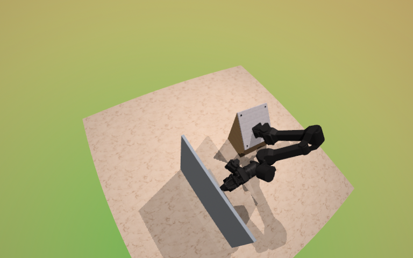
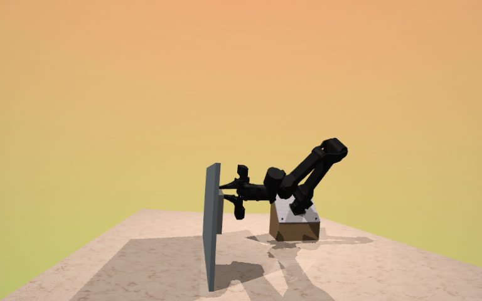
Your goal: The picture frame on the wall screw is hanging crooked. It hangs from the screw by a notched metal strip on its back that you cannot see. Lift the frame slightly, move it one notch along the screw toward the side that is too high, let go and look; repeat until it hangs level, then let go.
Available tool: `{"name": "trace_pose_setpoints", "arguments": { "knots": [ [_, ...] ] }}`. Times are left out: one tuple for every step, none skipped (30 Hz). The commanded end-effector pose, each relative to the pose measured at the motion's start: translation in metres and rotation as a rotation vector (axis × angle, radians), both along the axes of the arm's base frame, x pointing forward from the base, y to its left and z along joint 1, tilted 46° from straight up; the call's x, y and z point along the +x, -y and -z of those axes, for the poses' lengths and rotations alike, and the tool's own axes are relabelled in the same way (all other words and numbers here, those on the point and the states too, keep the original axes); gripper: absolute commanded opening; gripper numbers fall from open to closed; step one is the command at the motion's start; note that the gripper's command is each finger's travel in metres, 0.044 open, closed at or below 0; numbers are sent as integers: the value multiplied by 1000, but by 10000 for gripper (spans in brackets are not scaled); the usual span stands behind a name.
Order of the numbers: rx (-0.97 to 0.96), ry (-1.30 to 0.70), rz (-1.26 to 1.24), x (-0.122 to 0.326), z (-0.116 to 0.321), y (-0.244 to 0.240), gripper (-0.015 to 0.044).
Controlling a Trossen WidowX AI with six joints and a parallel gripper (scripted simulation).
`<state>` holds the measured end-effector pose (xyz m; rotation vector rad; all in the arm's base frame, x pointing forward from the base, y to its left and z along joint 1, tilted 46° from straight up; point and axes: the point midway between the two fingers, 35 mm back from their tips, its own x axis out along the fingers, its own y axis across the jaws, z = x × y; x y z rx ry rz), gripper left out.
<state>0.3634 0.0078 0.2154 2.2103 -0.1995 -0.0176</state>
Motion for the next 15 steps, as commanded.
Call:
{"name": "trace_pose_setpoints", "arguments": {
  "knots": [
    [6, 11, 7, 0, -3, 1, 0],
    [6, 11, 7, 0, -2, 1, 0],
    [6, 11, 7, 0, -2, 1, 0],
    [6, 11, 7, 0, -2, 1, 0],
    [6, 11, 7, 0, -1, 1, 0],
    [6, 11, 7, 0, -1, 1, 0],
    [6, 11, 7, 0, -1, 1, 0],
    [6, 11, 7, 0, -1, 1, 0],
    [6, 11, 7, 0, -1, 1, 0],
    [6, 11, 7, 0, -1, 1, 0],
    [6, 11, 7, 0, -1, 1, 0],
    [6, 11, 7, 0, -1, 2, 0],
    [6, 11, 7, 0, -1, 2, 0],
    [6, 11, 7, 0, -1, 2, 0],
    [6, 11, 7, 0, -1, 2, 0]
  ]
}}
